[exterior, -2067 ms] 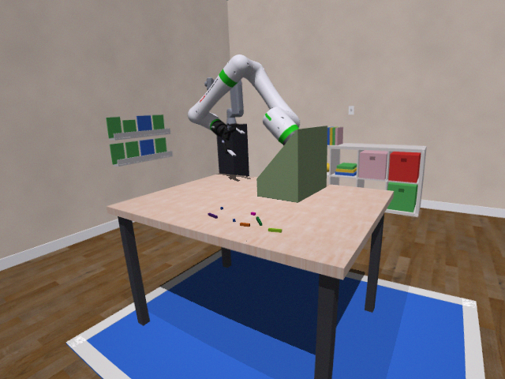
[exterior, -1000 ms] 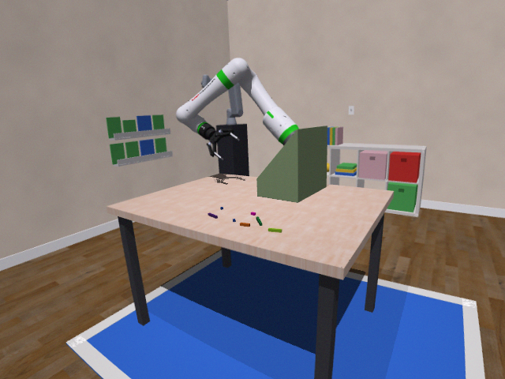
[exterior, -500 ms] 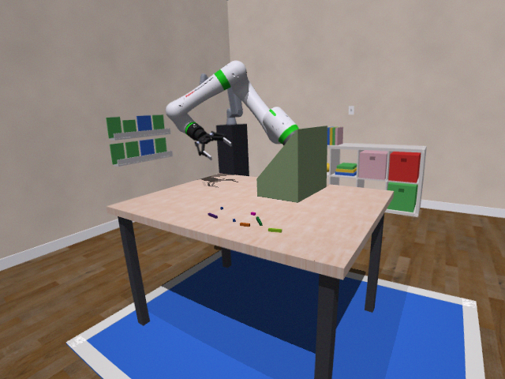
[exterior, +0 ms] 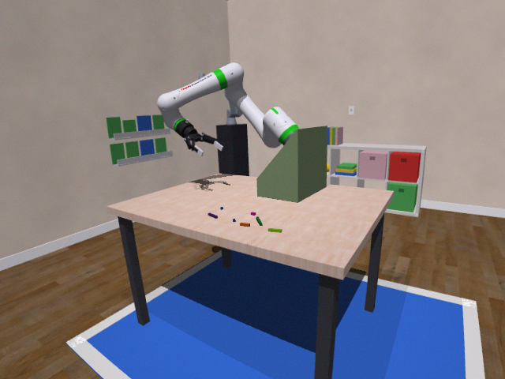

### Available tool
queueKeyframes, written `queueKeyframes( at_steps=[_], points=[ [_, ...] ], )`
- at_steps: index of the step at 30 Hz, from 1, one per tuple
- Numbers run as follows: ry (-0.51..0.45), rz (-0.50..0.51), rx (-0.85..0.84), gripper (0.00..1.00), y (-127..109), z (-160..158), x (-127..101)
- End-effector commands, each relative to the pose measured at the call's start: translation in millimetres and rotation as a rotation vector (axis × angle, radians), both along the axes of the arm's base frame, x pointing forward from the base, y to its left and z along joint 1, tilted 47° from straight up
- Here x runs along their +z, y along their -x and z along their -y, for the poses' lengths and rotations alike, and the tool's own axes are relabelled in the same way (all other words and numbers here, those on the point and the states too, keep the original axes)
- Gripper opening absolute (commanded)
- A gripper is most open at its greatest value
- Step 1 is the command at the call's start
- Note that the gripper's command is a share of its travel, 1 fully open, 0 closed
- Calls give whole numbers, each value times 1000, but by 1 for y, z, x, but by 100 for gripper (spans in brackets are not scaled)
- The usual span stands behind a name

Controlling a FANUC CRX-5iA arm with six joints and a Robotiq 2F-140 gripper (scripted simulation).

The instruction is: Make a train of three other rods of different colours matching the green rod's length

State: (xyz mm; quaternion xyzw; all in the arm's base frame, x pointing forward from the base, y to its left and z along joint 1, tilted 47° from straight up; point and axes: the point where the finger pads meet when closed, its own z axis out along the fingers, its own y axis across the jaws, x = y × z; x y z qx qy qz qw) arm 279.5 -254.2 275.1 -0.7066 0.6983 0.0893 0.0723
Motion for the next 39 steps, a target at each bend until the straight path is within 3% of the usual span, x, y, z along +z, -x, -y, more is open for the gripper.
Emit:
queueKeyframes(
  at_steps=[1,11,13,14,22,30,31,39],
  points=[
    [24,20,165,100,-30,-13,-1],
    [61,61,482,100,-84,-50,-2],
    [61,61,482,100,-84,-50,-2],
    [71,72,573,100,-99,-63,-2],
    [96,103,816,100,-136,-101,-3],
    [114,128,1008,100,-163,-136,-3],
    [122,140,1100,100,-175,-154,-3],
    [143,171,1344,100,-202,-206,-3]
  ],
)
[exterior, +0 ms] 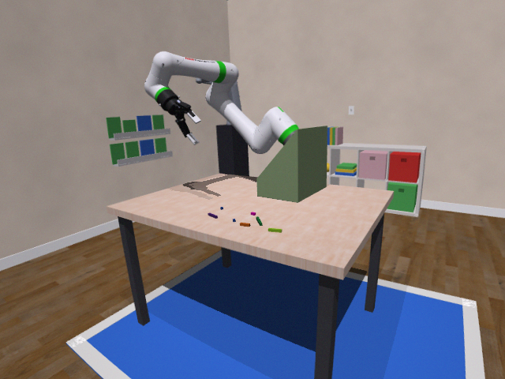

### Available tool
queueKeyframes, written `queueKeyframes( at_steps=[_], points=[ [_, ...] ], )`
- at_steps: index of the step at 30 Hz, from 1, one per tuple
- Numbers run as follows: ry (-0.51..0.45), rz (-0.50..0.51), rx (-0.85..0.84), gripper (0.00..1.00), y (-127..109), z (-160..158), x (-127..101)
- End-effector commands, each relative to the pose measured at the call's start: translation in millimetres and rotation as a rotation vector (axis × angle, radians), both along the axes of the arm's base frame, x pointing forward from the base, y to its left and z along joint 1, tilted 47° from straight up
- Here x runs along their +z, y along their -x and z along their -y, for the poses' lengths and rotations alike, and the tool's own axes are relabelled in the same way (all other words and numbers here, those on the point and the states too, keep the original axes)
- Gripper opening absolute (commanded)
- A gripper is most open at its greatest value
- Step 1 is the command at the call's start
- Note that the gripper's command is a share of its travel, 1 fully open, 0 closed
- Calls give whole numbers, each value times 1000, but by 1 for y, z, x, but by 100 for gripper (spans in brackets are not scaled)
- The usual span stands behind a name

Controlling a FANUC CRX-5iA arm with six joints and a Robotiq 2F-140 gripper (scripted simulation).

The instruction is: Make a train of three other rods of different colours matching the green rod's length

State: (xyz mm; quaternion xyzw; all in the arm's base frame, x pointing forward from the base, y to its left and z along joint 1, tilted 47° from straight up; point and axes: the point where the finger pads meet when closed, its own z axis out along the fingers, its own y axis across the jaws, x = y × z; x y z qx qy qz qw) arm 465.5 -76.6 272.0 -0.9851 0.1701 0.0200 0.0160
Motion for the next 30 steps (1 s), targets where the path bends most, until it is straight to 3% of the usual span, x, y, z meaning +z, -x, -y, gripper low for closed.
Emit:
queueKeyframes(
  at_steps=[1,6,8,9,12,23,25,26,30],
  points=[
    [17,20,166,100,-19,-35,0],
    [30,37,316,100,-33,-70,0],
    [30,37,316,100,-33,-70,0],
    [109,-3,352,100,-43,-63,-36],
    [137,-18,358,100,-45,-58,-48],
    [348,-121,451,100,-59,-24,-137],
    [348,-121,451,100,-59,-24,-137],
    [403,-147,490,100,-61,-17,-160],
    [470,-179,548,100,-63,-8,-188]
  ],
)
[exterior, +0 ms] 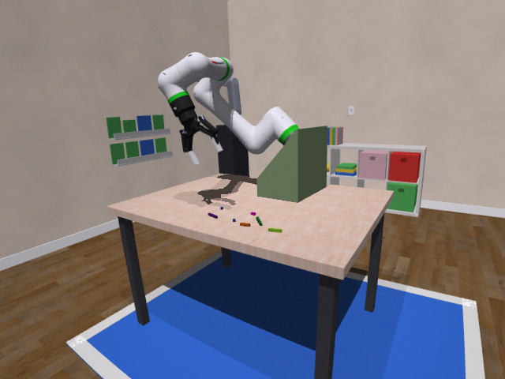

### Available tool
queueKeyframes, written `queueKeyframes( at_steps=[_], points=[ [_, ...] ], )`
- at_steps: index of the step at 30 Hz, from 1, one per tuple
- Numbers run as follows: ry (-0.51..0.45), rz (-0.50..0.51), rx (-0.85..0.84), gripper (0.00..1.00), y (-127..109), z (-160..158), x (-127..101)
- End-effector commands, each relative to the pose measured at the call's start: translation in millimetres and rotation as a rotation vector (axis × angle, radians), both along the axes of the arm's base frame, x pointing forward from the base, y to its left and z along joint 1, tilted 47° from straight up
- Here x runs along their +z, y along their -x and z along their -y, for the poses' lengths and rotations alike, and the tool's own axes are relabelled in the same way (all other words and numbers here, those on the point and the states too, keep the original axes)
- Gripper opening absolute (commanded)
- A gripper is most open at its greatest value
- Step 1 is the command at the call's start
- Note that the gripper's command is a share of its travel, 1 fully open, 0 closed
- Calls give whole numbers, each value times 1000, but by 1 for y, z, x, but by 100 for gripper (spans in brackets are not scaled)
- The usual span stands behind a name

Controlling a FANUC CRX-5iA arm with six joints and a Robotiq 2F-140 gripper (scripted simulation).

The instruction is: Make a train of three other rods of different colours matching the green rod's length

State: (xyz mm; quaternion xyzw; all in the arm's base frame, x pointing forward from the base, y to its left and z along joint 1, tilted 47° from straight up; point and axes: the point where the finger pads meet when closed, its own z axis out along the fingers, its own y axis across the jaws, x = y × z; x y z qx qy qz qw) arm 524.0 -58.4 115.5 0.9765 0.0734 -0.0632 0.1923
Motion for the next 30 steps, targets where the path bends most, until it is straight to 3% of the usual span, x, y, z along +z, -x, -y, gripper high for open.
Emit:
queueKeyframes(
  at_steps=[1,10,12,13,25,30],
  points=[
    [98,-26,73,100,-5,12,-39],
    [248,-104,267,100,-5,24,-111],
    [248,-104,267,100,-5,24,-111],
    [282,-129,332,100,-3,25,-132],
    [377,-262,637,100,24,19,-227],
    [383,-284,680,100,31,18,-240]
  ],
)
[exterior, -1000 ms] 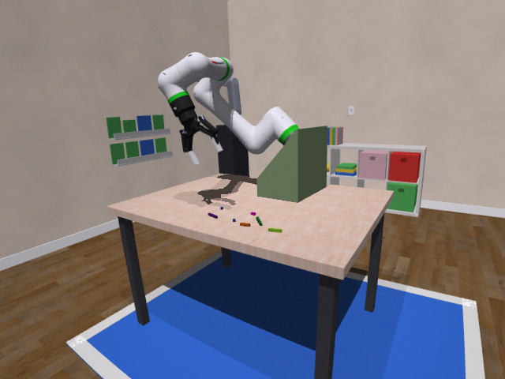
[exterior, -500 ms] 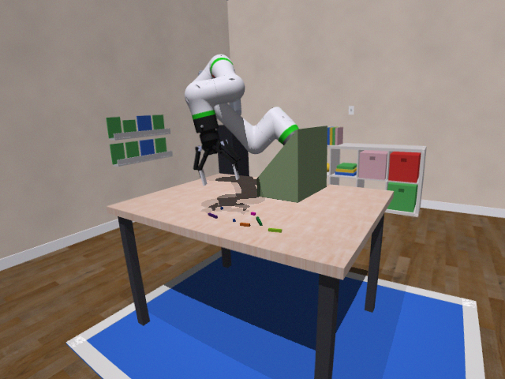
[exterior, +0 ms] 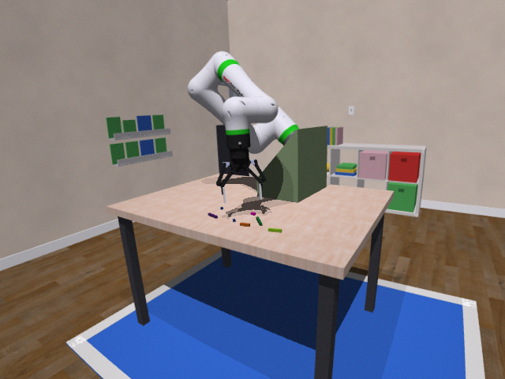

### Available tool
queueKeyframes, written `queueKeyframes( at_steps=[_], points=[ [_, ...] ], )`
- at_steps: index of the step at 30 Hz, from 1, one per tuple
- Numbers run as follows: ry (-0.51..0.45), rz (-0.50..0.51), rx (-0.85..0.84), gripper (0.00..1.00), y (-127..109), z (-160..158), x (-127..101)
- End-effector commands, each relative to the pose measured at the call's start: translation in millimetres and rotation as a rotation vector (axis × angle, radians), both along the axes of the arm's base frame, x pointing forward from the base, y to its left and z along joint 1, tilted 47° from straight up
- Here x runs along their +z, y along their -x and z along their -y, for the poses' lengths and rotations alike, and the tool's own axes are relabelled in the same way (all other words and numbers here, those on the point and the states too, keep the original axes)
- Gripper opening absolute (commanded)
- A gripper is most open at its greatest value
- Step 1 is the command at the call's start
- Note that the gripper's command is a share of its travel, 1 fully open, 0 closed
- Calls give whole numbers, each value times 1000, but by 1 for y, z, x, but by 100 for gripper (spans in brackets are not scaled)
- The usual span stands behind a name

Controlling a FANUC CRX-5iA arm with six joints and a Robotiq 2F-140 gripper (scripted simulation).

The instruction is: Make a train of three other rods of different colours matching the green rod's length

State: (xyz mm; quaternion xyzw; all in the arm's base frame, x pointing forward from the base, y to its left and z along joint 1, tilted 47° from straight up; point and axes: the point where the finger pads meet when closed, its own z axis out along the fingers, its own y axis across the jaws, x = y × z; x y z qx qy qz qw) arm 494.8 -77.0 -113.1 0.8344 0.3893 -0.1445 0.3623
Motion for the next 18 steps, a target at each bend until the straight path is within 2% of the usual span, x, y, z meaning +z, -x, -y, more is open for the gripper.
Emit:
queueKeyframes(
  at_steps=[1,18],
  points=[
    [12,-10,41,100,3,-1,-13],
    [12,-12,45,100,3,-1,-14]
  ],
)
